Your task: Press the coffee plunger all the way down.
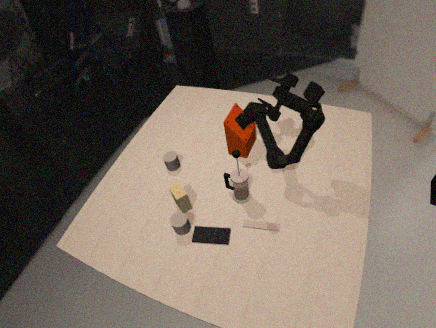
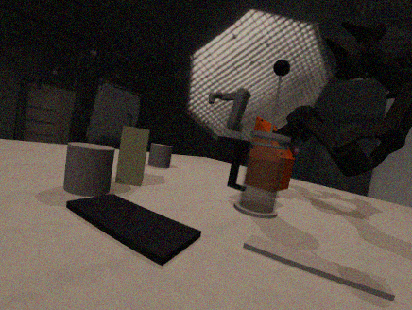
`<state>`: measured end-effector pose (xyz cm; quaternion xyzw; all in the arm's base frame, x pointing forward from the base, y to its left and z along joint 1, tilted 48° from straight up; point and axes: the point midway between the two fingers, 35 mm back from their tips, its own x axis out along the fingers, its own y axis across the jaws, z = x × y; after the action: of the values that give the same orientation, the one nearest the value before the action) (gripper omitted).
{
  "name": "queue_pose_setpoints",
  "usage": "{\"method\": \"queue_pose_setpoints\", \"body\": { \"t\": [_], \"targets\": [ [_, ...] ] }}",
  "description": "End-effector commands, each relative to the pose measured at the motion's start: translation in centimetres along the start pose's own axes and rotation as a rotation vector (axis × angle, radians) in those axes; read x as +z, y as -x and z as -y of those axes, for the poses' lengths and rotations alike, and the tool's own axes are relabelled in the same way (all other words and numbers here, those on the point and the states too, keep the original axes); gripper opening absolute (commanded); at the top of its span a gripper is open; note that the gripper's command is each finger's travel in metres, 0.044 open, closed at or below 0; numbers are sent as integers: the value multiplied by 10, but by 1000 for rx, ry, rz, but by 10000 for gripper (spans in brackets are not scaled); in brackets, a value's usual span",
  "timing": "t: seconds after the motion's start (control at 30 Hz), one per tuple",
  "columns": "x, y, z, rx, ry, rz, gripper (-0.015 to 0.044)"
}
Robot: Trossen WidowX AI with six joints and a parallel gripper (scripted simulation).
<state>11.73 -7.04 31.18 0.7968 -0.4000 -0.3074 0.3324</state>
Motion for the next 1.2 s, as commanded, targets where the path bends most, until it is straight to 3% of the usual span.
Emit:
{"method": "queue_pose_setpoints", "body": {
  "t": [0.0,0.47,0.73,0.93,1.17],
  "targets": [
    [0,0,-1,-7,5,-3,426],
    [21,-16,-9,-261,299,-191,440],
    [12,-52,9,-419,775,-734,440],
    [-5,-78,44,-334,1076,-1218,440],
    [-14,-86,66,-248,1172,-1425,440]
  ]
}}
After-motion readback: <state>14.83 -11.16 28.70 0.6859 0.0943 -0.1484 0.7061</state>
